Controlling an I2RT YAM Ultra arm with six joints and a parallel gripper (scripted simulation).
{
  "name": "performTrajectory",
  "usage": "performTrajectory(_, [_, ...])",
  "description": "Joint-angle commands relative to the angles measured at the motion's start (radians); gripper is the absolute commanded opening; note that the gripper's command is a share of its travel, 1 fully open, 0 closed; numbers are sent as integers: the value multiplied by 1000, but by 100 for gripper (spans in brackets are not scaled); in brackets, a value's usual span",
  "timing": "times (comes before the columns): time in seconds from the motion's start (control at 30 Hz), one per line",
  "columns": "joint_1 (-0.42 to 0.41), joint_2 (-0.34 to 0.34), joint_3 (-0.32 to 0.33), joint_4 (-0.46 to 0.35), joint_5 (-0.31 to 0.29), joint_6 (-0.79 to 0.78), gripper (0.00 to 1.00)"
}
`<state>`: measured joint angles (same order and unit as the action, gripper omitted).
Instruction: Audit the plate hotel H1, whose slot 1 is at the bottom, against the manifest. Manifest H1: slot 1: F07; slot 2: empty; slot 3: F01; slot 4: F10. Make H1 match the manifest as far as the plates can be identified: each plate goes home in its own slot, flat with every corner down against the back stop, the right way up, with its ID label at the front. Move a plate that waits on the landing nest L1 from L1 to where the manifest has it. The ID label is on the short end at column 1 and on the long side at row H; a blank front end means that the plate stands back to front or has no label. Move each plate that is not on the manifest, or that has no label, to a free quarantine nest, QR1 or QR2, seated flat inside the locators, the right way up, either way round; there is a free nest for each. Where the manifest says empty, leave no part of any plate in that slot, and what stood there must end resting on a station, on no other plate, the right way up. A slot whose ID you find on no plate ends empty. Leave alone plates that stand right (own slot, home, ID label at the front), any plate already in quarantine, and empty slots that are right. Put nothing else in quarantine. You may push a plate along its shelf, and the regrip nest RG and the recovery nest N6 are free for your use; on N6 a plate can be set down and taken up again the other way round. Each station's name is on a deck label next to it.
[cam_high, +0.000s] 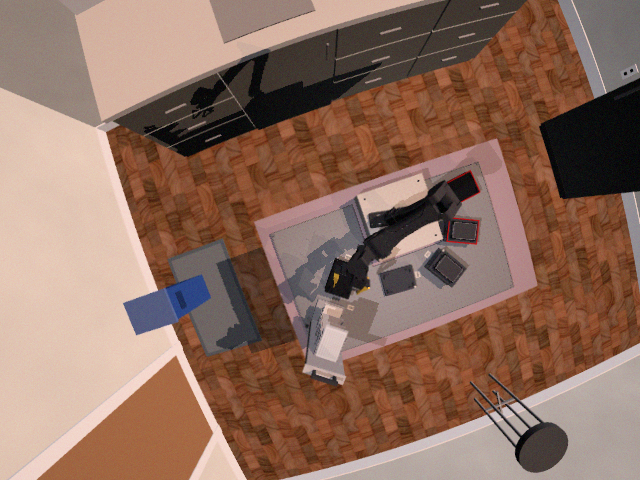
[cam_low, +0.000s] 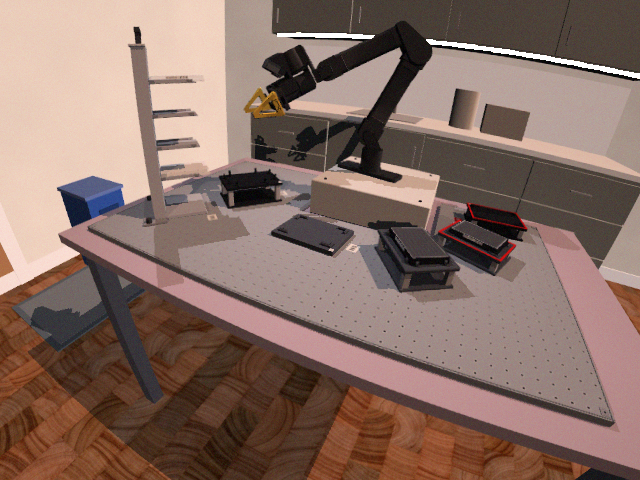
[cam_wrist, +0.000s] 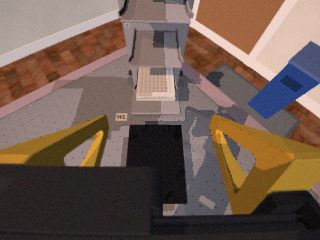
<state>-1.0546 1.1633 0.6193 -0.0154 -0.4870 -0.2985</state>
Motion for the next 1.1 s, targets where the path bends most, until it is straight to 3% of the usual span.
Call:
performTrajectory(0.0, [-1, -7, 14, -56, -4, -2, 100])
performTrajectory(0.17, [-1, -7, 14, -56, -5, -3, 100])
performTrajectory(0.5, [105, -85, -32, -60, 83, 63, 100])
performTrajectory(1.0, [346, -199, -90, -77, 288, 197, 100])
performTrajectory(1.07, [346, -199, -90, -77, 288, 197, 100])
